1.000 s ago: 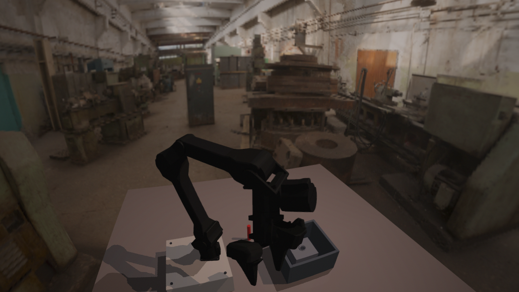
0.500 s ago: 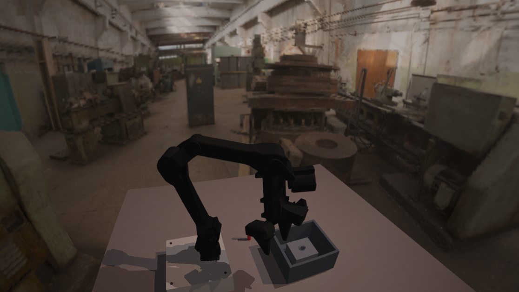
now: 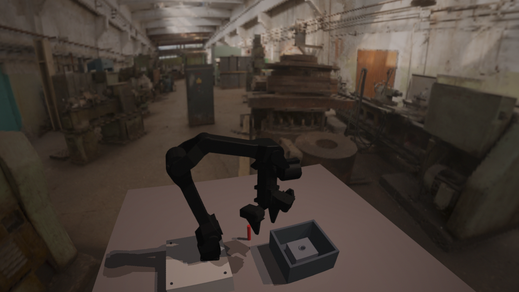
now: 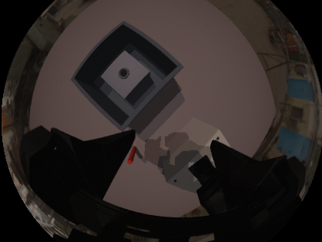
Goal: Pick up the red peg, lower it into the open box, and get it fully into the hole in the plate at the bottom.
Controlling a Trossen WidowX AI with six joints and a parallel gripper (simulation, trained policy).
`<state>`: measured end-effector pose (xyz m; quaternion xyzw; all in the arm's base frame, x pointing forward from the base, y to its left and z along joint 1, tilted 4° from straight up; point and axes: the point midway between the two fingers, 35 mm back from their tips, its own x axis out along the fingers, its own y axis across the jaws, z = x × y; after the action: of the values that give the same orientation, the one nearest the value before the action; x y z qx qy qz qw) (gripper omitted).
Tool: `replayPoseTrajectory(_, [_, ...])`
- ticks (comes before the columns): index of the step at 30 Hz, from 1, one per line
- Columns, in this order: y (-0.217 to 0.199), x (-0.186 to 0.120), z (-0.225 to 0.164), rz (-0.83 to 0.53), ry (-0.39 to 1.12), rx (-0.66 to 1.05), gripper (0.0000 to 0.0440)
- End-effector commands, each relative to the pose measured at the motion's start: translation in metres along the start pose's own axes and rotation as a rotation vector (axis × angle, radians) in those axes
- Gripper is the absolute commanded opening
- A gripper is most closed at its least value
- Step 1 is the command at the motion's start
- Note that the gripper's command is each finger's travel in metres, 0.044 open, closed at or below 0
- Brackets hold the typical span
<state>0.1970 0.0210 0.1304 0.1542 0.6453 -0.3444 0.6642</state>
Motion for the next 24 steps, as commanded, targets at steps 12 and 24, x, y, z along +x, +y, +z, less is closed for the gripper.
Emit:
replayPoseTrajectory(12, [0.030,0.015,-0.078,-0.068,0.113,0.000,0.0440])
replayPoseTrajectory(24, [0.052,0.040,-0.116,-0.081,0.130,-0.040,0.0440])
